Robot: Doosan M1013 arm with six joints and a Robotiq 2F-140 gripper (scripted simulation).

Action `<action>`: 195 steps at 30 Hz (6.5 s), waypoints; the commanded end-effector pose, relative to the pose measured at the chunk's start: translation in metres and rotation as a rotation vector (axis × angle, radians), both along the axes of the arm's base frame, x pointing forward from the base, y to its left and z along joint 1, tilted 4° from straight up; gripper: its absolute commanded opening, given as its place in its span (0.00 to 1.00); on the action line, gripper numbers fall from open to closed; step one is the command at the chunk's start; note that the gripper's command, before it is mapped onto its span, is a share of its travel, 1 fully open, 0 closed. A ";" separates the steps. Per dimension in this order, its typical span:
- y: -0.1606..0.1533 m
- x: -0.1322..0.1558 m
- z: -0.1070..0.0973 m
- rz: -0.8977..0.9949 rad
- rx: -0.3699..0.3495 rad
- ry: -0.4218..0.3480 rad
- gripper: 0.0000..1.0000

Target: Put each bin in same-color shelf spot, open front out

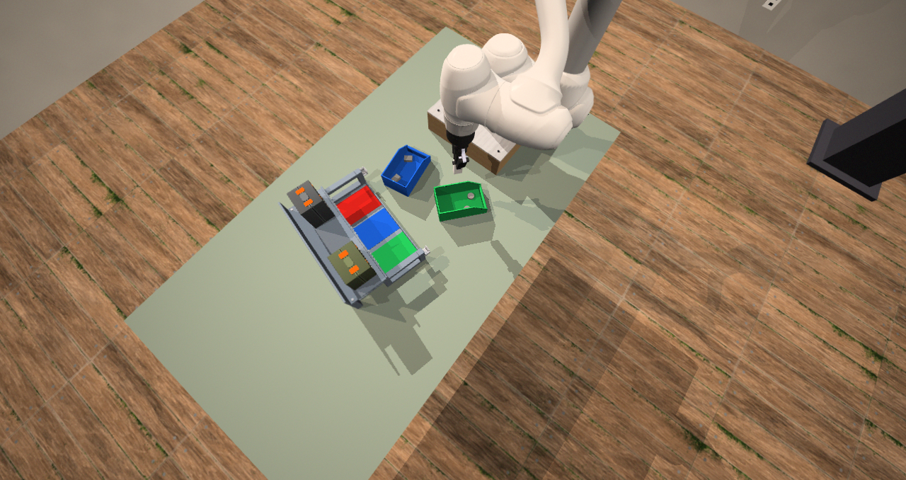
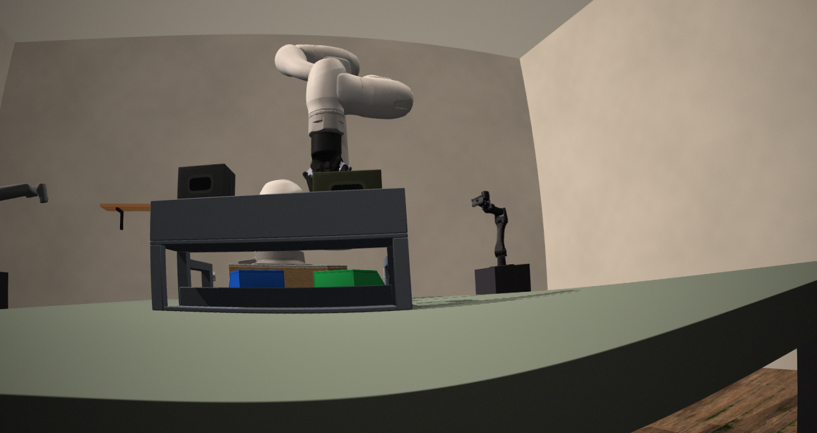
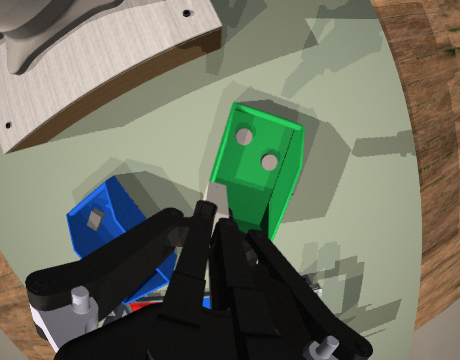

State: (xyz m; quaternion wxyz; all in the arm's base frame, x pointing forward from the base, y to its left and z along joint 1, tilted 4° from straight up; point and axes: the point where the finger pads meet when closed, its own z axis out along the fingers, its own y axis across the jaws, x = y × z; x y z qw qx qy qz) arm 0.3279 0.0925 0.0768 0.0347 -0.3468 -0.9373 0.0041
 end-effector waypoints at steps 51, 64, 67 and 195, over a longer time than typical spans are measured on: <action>0.000 -0.003 -0.006 0.010 -0.002 0.001 0.24; 0.000 -0.005 -0.027 0.010 -0.002 0.001 0.24; 0.000 -0.005 -0.032 0.010 -0.002 0.001 0.24; 0.003 -0.011 -0.094 0.006 0.001 0.006 0.24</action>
